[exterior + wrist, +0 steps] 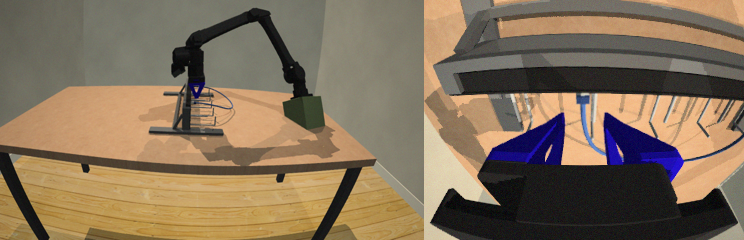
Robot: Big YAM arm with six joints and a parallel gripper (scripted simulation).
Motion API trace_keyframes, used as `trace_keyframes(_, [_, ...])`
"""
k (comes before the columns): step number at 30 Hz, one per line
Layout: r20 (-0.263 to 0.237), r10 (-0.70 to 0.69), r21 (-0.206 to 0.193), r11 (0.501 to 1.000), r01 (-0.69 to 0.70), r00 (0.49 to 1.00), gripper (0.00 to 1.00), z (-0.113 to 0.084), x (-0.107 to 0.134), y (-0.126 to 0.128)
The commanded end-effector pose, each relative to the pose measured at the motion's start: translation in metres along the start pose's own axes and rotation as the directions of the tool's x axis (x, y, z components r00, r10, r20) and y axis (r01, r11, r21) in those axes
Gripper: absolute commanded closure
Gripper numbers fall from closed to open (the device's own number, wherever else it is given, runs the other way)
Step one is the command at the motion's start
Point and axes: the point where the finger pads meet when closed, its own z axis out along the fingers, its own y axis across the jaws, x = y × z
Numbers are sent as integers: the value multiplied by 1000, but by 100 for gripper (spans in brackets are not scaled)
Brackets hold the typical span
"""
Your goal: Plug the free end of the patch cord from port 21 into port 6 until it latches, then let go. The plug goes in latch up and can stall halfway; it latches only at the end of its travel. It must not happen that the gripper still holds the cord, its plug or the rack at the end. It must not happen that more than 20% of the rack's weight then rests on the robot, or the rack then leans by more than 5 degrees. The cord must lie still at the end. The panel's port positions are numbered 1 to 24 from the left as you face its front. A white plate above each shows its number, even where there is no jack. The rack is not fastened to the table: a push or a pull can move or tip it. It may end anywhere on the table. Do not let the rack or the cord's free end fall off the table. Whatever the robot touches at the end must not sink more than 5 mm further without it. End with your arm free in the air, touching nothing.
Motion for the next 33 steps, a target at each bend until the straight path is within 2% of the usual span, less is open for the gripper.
trace_keyframes(1, [79,30,-31,999,-28,996,64,-51,-19,4])
trace_keyframes(3, [79,30,-31,999,-28,996,64,-51,-19,4])
trace_keyframes(18, [77,29,-35,999,-27,997,64,-91,-14,4])
trace_keyframes(25, [57,24,-26,999,-22,998,64,-87,-7,2])
trace_keyframes(31, [61,24,-27,999,-23,998,64,-88,-8,4])
trace_keyframes(32, [62,25,-28,999,-23,998,100,-88,-8,4])
trace_keyframes(33, [62,25,-28,999,-23,998,100,-88,-9,4])
